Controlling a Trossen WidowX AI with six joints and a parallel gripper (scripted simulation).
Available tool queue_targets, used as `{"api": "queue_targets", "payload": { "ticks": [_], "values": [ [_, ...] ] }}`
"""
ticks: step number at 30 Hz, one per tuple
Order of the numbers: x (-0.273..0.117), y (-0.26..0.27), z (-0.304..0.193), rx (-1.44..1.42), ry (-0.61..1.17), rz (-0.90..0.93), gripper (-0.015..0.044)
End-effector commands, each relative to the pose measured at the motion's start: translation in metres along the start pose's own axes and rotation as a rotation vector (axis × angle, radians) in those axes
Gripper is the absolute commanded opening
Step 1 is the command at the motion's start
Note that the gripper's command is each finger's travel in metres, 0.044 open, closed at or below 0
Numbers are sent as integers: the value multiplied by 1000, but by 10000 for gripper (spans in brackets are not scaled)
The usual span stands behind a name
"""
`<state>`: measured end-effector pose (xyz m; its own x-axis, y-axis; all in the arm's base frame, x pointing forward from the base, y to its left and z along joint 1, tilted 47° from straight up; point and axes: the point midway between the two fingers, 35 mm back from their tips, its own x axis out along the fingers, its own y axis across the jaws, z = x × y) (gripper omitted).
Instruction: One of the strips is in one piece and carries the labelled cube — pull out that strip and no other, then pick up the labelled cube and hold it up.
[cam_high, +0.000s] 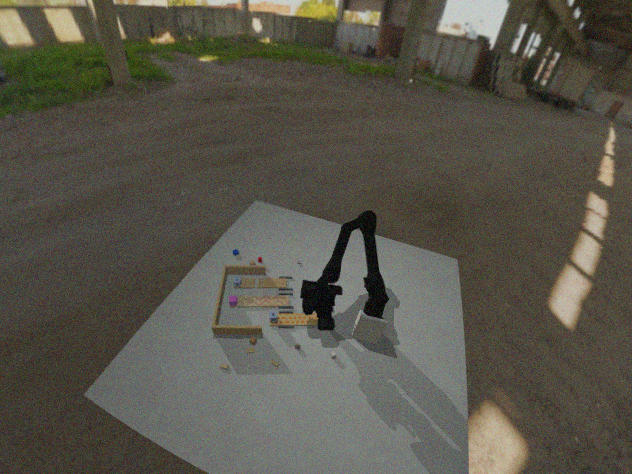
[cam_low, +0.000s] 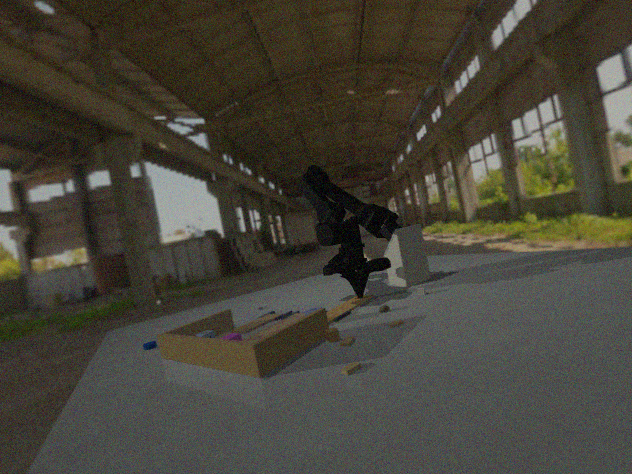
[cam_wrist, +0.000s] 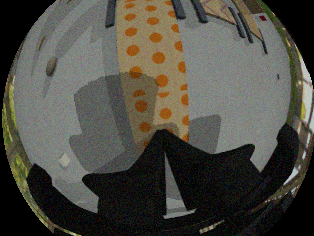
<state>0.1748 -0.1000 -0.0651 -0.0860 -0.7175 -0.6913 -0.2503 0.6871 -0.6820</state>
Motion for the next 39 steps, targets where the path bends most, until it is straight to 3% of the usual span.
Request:
{"api": "queue_targets", "payload": {
  "ticks": [1, 5, 10, 27, 39],
  "values": [
    [-6, 1, 1, -1, 5, 4, 0],
    [-40, 0, 3, -7, 27, 7, 0],
    [-42, 1, 2, -7, 28, 7, 0],
    [-45, -3, 67, -115, 25, 8, 440],
    [-50, -5, 110, -113, 23, 8, 440]
  ]
}}
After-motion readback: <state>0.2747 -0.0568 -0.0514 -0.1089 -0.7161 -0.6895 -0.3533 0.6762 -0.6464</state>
